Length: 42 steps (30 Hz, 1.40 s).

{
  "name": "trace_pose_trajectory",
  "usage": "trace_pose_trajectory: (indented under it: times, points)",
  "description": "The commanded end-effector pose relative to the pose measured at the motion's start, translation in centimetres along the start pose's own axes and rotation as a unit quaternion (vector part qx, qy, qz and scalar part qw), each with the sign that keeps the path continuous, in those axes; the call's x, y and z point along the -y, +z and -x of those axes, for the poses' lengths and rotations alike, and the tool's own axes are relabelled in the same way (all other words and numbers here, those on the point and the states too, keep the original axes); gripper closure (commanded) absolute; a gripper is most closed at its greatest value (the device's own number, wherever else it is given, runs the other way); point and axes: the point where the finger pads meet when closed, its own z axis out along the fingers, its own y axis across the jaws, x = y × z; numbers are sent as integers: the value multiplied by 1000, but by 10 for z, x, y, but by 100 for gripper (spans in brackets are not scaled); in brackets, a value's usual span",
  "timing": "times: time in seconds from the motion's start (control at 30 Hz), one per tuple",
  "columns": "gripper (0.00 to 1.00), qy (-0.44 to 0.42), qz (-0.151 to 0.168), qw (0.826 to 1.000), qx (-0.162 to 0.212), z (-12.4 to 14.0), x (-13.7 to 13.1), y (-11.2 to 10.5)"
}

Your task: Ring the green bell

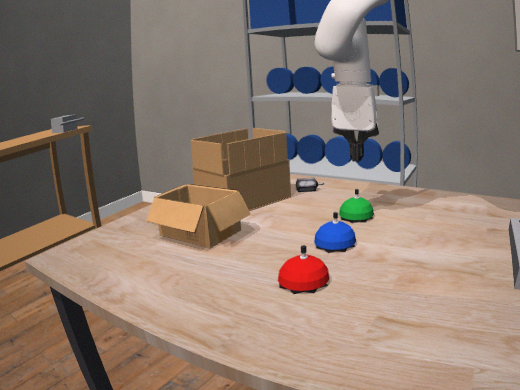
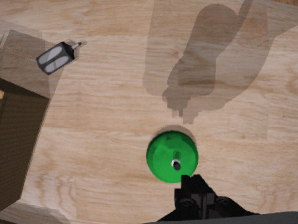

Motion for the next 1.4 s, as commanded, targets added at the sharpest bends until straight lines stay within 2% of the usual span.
trace_pose_trajectory:
  times: [0.0, 0.9, 1.37]
  points:
    - [100, 0, -1, 1000, 0, 0, 1, -1]
    - [100, 0, -1, 1000, 0, 0, 1, -1]
    - [100, 0, -1, 1000, 0, 0, 1, 8]
